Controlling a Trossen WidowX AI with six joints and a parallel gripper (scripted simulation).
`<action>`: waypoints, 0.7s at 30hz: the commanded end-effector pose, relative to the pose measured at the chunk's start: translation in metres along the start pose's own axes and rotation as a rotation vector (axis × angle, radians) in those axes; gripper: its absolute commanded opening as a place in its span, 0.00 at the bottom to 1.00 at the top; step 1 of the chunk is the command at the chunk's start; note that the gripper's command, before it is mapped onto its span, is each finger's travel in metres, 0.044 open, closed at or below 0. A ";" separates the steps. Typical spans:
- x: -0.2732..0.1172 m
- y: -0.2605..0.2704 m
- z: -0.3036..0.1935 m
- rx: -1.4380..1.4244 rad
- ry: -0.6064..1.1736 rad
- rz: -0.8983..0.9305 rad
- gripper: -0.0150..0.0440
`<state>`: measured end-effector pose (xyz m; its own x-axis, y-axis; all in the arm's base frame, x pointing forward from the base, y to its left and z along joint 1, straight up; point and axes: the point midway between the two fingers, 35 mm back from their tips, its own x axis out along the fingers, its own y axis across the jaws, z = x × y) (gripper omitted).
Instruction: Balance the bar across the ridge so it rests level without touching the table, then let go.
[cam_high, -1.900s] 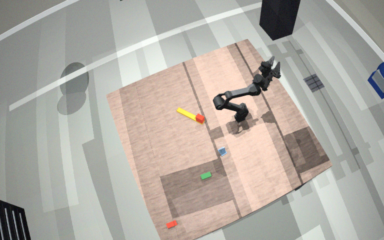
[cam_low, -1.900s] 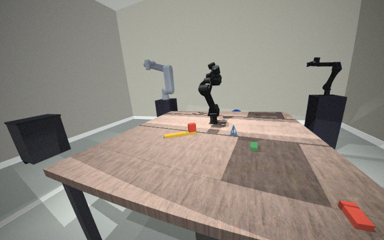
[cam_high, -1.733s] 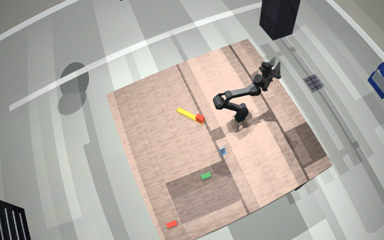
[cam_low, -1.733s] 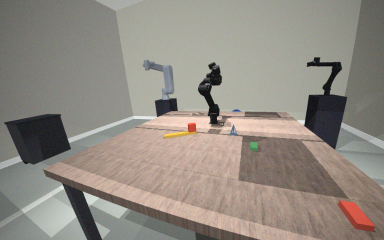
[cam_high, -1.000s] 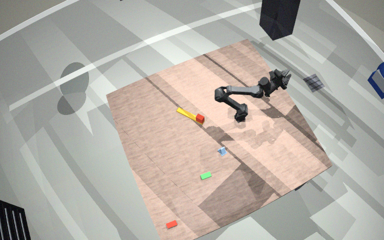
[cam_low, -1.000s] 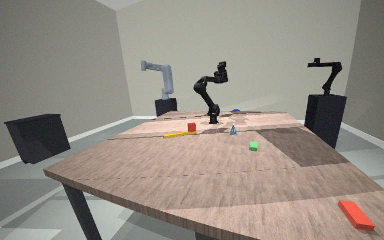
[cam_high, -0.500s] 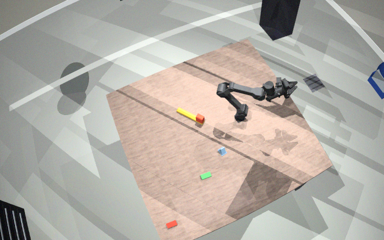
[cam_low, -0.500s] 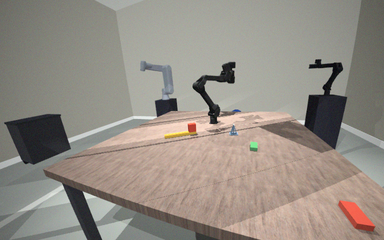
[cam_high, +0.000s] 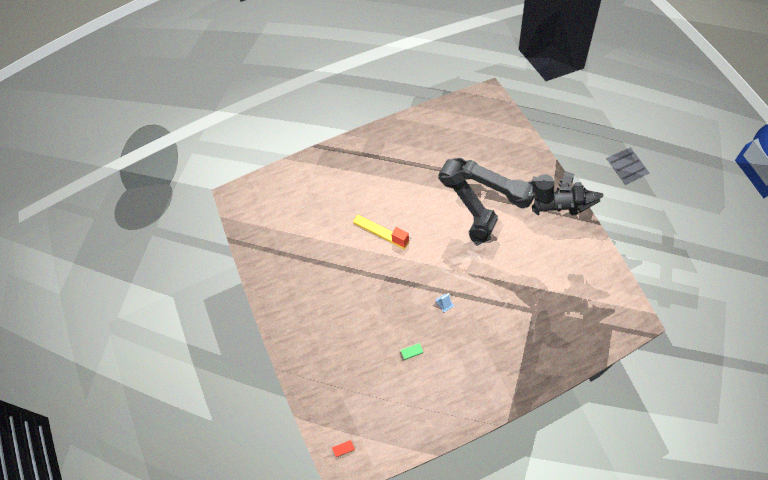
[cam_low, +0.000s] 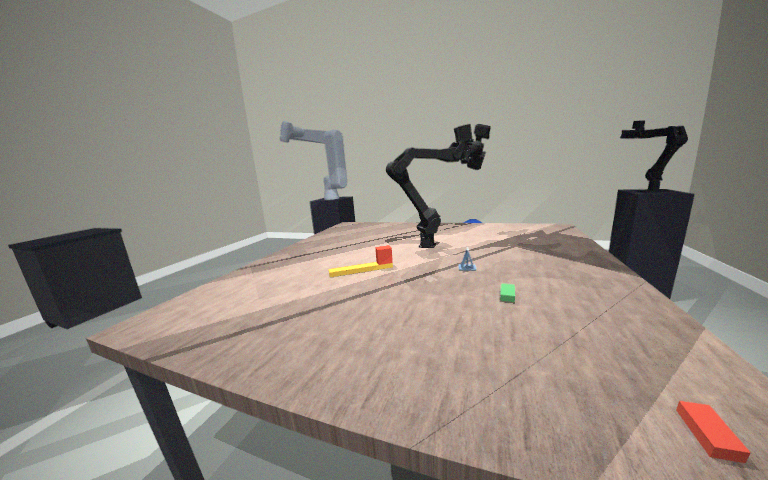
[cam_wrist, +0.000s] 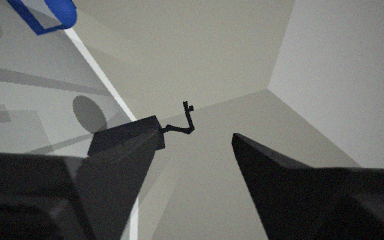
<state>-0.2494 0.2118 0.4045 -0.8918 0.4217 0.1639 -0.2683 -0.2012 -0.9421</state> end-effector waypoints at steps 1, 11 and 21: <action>-0.002 -0.003 -0.028 0.056 0.095 0.006 0.79; -0.015 -0.015 -0.072 0.109 0.250 -0.004 0.79; -0.038 -0.026 -0.121 0.231 0.426 -0.028 0.79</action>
<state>-0.1807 0.2941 0.3896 -0.7129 0.7004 0.0350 -0.3689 -0.3321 -0.8681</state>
